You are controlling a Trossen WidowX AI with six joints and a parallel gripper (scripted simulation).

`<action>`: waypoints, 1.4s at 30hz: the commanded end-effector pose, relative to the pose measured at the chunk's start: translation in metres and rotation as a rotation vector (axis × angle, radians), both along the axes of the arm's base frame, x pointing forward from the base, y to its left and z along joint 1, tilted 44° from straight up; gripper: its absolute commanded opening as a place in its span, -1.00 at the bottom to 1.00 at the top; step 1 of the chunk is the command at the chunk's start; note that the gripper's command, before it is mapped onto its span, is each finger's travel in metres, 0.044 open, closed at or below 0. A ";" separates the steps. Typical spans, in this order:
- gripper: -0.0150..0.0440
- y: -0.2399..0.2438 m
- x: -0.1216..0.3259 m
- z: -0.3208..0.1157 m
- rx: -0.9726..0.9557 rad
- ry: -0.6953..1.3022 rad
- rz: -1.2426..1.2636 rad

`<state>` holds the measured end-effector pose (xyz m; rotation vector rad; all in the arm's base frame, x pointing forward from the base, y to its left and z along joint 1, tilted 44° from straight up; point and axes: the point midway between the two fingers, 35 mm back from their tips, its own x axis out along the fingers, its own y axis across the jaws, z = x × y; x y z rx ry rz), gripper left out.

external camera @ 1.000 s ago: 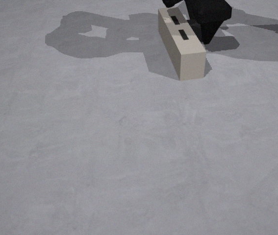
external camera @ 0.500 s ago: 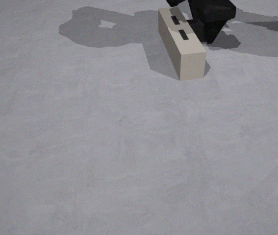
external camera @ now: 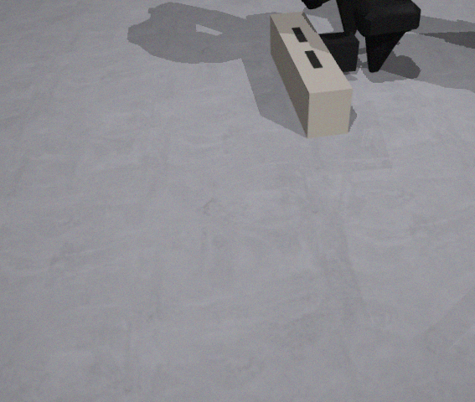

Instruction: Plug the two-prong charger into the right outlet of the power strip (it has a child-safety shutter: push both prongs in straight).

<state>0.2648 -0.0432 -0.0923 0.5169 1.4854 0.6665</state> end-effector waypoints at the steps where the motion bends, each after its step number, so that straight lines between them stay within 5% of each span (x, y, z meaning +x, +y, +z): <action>1: 1.00 0.000 -0.007 -0.001 -0.002 0.003 0.005; 23: 1.00 0.000 -0.035 -0.003 -0.001 0.004 0.005; 31: 1.00 -0.052 -0.015 0.051 0.051 -0.418 -0.399; 42: 1.00 -0.054 -0.015 0.053 0.052 -0.431 -0.409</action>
